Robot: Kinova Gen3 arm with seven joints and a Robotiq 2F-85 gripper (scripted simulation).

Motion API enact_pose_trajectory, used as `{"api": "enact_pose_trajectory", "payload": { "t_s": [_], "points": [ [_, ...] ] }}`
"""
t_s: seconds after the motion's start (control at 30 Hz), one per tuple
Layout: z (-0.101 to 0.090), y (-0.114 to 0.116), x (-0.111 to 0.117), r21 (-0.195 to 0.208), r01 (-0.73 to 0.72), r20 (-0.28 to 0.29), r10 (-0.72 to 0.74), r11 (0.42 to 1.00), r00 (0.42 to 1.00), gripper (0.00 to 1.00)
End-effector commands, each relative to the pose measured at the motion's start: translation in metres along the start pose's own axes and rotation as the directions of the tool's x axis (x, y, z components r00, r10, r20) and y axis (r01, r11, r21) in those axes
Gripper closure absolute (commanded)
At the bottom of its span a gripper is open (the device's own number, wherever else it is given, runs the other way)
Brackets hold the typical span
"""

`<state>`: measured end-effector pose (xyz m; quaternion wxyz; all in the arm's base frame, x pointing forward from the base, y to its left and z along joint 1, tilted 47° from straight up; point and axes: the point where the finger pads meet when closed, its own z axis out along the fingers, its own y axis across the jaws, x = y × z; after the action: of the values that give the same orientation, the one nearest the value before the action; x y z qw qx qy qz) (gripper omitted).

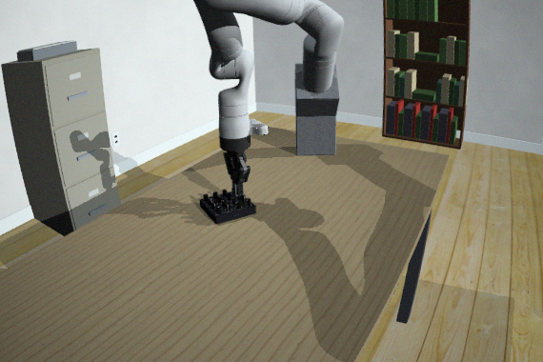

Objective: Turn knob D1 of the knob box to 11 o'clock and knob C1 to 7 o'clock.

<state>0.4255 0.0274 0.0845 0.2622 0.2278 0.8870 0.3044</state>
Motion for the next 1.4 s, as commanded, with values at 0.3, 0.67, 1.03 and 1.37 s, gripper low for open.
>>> {"api": "enact_pose_trajectory", "payload": {
  "t_s": [0.3, 0.67, 1.03, 1.37],
  "points": [
    [0.0002, -0.0001, 0.0004, 0.0, 0.046, -0.001, -0.046, 0.999, 0.999, 0.92],
    [0.0002, -0.0001, 0.0004, 0.0, 0.055, -0.001, -0.055, 0.998, 0.998, 0.92],
    [0.0002, -0.0001, 0.0004, 0.0, 0.055, -0.001, -0.055, 0.998, 0.998, 0.92],
    [0.0002, -0.0001, 0.0004, 0.0, 0.055, -0.001, -0.055, 0.998, 0.998, 0.81]
  ]
}}
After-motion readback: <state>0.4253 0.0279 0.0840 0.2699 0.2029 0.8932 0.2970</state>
